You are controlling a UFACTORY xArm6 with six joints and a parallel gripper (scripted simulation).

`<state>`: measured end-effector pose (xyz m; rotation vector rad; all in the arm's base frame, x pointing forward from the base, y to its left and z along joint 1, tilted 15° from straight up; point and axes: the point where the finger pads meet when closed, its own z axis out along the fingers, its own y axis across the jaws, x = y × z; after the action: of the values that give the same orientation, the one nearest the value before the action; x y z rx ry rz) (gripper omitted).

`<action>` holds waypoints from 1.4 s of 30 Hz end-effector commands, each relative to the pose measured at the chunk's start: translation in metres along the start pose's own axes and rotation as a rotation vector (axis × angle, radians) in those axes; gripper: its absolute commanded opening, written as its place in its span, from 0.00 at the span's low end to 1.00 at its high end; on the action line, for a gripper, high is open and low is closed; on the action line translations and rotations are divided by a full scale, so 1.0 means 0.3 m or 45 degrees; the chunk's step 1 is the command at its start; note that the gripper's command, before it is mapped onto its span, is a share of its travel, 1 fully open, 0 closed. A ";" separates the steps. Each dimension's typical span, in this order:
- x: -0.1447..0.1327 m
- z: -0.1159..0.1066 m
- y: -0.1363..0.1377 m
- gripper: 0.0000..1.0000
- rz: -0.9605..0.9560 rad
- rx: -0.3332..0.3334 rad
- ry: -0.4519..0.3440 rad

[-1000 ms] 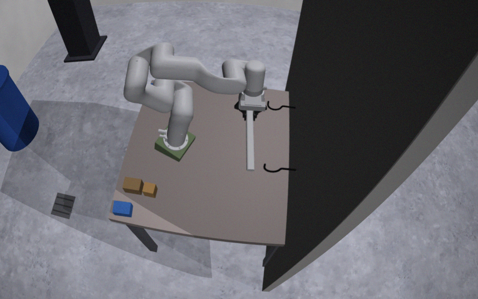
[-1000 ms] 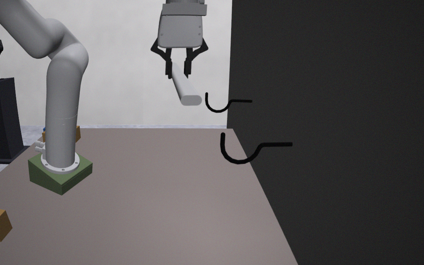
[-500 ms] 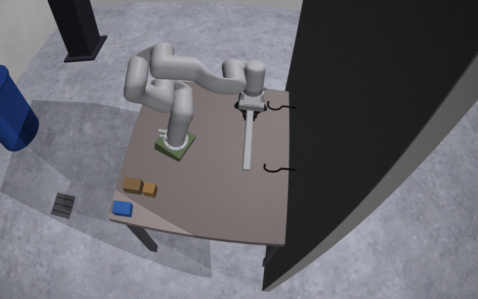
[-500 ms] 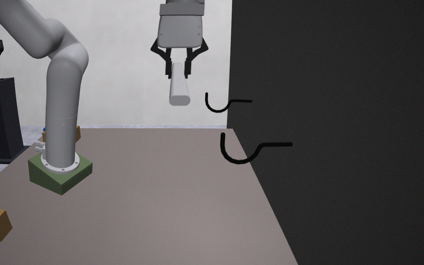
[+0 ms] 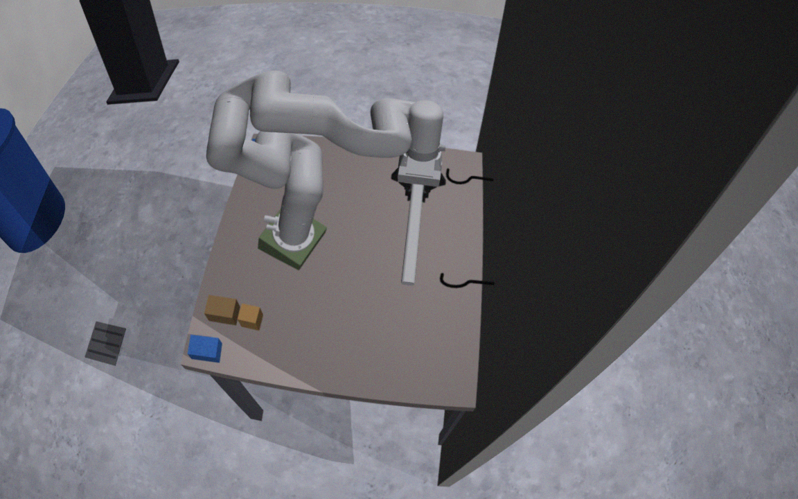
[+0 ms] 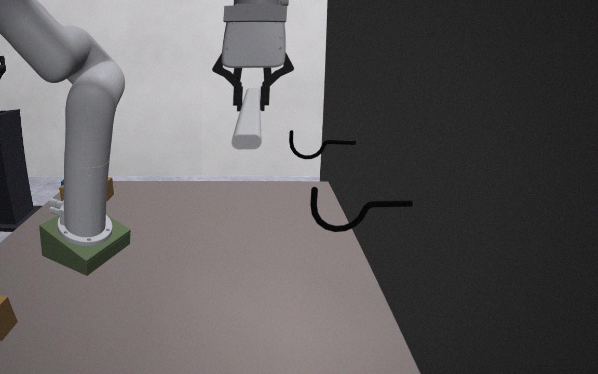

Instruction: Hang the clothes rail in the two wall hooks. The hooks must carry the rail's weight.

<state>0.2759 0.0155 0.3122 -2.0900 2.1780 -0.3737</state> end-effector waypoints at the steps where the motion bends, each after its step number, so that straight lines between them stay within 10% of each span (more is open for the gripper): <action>1: 0.000 -0.005 -0.003 0.00 0.001 0.005 -0.001; 42: 0.000 -0.005 -0.197 0.00 0.001 0.005 -0.001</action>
<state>0.3264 0.0140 0.3249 -2.0892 2.1783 -0.3741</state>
